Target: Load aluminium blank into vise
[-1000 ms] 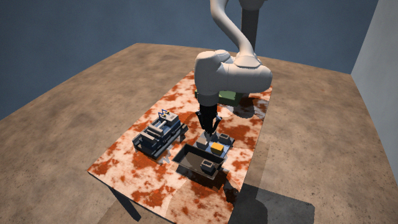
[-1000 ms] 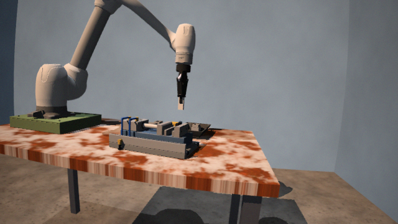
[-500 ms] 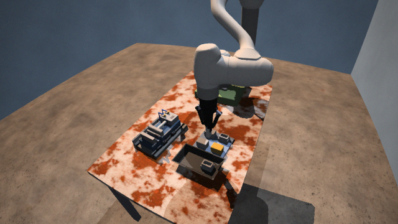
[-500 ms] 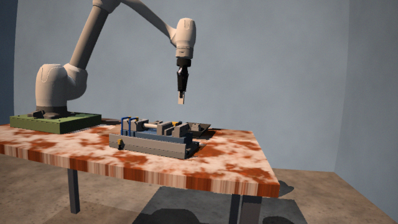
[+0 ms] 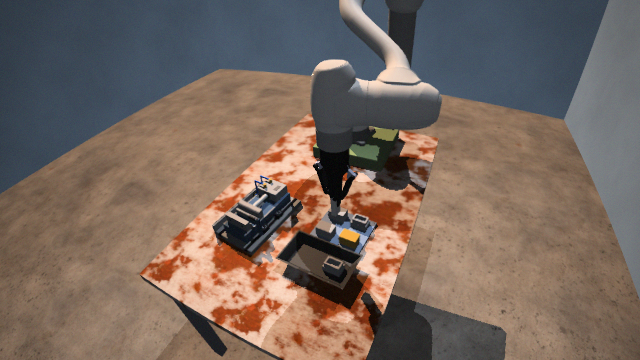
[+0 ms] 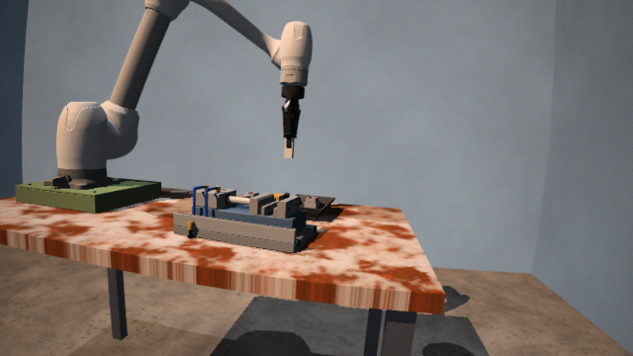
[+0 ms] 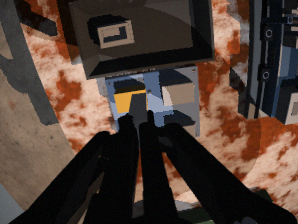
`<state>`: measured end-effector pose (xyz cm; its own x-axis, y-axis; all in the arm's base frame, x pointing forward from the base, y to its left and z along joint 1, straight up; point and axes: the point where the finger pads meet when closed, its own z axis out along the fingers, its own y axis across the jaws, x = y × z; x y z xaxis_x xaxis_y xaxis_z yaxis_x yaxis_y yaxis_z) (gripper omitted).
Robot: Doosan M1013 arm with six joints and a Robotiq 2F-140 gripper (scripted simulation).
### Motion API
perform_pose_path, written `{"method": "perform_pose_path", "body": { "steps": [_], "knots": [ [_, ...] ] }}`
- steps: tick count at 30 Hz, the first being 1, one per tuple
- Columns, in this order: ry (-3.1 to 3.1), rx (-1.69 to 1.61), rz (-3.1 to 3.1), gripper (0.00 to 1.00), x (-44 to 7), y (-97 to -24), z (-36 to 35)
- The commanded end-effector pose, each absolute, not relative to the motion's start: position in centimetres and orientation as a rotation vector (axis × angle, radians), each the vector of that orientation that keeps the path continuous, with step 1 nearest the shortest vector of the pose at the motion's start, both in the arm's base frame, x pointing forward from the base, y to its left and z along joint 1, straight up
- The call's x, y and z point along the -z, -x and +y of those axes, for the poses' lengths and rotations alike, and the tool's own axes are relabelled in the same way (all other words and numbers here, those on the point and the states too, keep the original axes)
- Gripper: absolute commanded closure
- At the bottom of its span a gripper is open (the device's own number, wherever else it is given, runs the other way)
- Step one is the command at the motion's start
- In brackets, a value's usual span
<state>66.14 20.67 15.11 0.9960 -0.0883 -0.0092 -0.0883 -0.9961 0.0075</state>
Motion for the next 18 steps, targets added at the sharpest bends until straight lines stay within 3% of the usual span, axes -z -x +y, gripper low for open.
{"method": "perform_pose_path", "body": {
  "steps": [1, 8, 18],
  "knots": [
    [-3.132, 0.004, -0.139, 1.00, -15.7, -66.3, 20.4],
    [-3.132, 0.004, -0.139, 1.00, -15.8, -66.4, 19.9],
    [-3.132, 0.004, -0.139, 1.00, -15.9, -67.1, 11.3]
  ]
}}
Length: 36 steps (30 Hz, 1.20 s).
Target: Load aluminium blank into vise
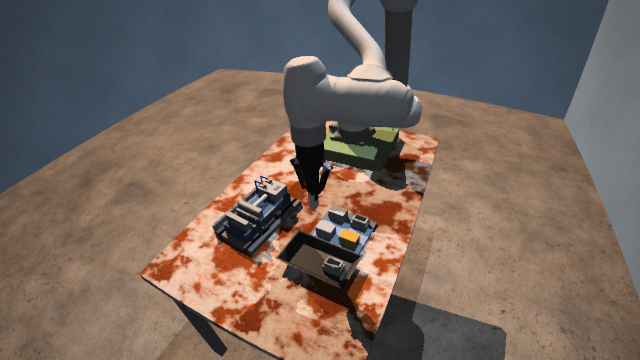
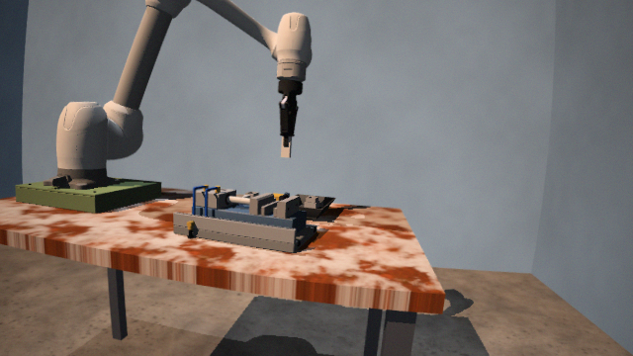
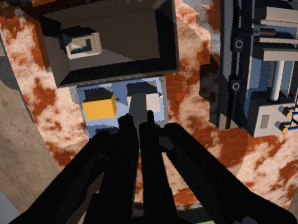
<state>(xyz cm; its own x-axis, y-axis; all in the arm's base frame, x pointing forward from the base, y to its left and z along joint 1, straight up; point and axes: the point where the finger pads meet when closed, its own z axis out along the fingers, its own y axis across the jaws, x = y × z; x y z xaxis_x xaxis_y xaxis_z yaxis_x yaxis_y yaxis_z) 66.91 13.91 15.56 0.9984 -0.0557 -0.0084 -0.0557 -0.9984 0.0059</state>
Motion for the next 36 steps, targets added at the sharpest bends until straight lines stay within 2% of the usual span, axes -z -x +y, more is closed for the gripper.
{"method": "perform_pose_path", "body": {
  "steps": [1, 27, 36],
  "knots": [
    [-3.132, 0.004, -0.139, 1.00, -15.9, -67.1, 11.3],
    [-3.132, 0.004, -0.139, 1.00, -16.0, -63.9, -9.9],
    [-3.132, 0.004, -0.139, 1.00, -16.0, -63.8, -10.2]
  ]
}}
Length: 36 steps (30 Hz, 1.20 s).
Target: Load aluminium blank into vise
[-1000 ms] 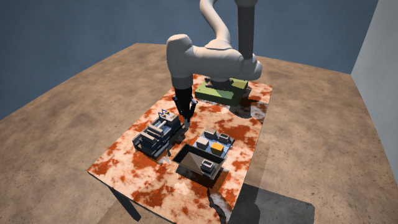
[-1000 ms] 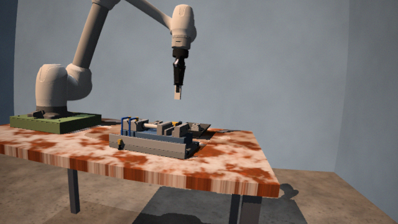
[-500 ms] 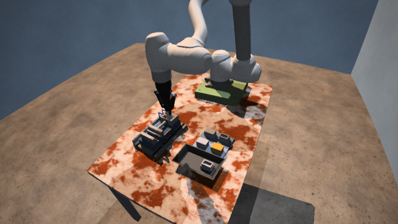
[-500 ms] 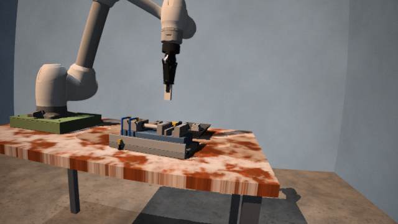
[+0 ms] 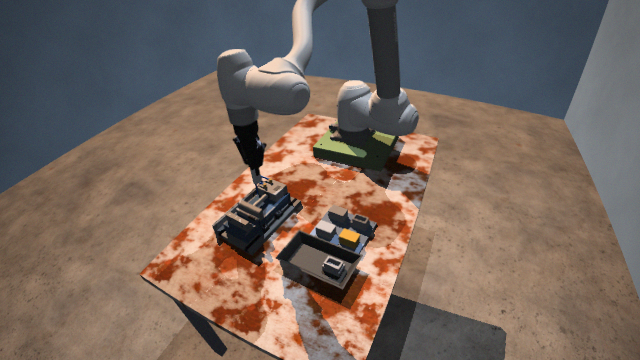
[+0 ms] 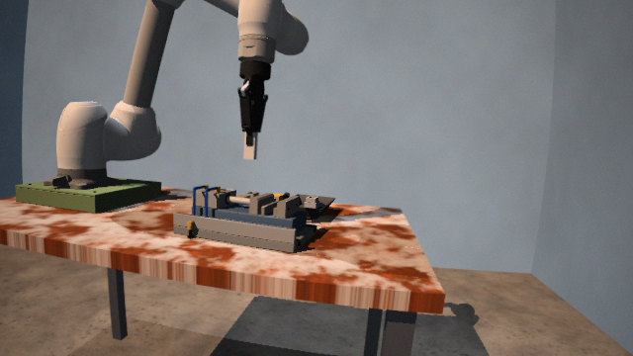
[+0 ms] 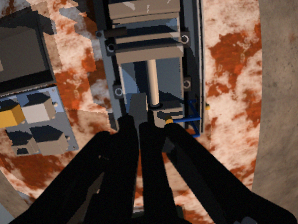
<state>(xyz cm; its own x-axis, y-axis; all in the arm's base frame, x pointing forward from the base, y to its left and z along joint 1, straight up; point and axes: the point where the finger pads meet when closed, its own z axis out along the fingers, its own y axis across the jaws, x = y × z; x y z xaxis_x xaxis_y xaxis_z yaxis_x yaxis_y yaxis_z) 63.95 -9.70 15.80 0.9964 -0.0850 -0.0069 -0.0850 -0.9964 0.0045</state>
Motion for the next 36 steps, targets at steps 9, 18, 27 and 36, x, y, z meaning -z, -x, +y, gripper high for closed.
{"method": "perform_pose_path", "body": {
  "steps": [9, 18, 27, 36],
  "knots": [
    [-3.132, 0.004, -0.139, 1.00, -16.0, -63.8, -10.2],
    [-3.132, 0.004, -0.139, 1.00, -16.0, -63.8, -10.2],
    [-3.132, 0.004, -0.139, 1.00, -16.0, -63.8, -10.2],
    [-3.125, 0.004, -0.251, 1.00, -16.0, -63.7, -8.4]
  ]
}}
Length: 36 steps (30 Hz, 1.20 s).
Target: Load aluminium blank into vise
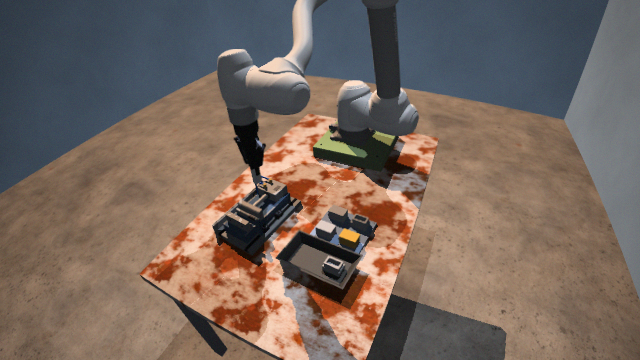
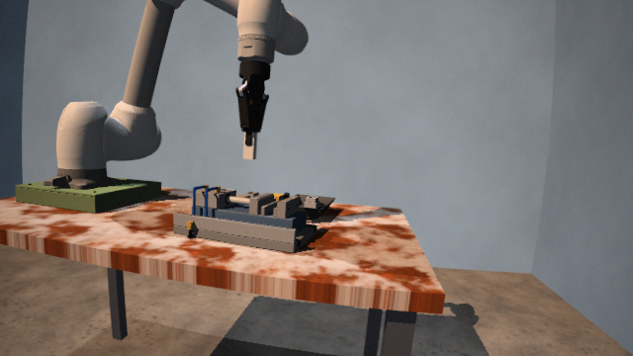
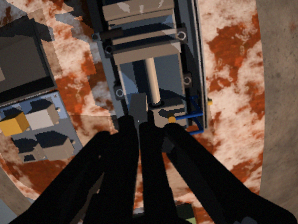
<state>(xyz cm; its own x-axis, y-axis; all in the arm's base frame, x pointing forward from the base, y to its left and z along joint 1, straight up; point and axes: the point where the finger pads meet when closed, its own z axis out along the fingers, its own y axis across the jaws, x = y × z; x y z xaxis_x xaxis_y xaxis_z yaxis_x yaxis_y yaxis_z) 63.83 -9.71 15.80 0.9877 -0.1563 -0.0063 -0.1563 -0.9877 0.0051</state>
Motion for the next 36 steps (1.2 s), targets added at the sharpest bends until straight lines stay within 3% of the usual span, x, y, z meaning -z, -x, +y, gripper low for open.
{"method": "perform_pose_path", "body": {
  "steps": [1, 36],
  "knots": [
    [-3.121, 0.004, -0.298, 1.00, -16.0, -63.7, -7.7],
    [-2.419, -0.002, -1.994, 1.00, -15.9, -55.8, 19.3]
  ]
}}
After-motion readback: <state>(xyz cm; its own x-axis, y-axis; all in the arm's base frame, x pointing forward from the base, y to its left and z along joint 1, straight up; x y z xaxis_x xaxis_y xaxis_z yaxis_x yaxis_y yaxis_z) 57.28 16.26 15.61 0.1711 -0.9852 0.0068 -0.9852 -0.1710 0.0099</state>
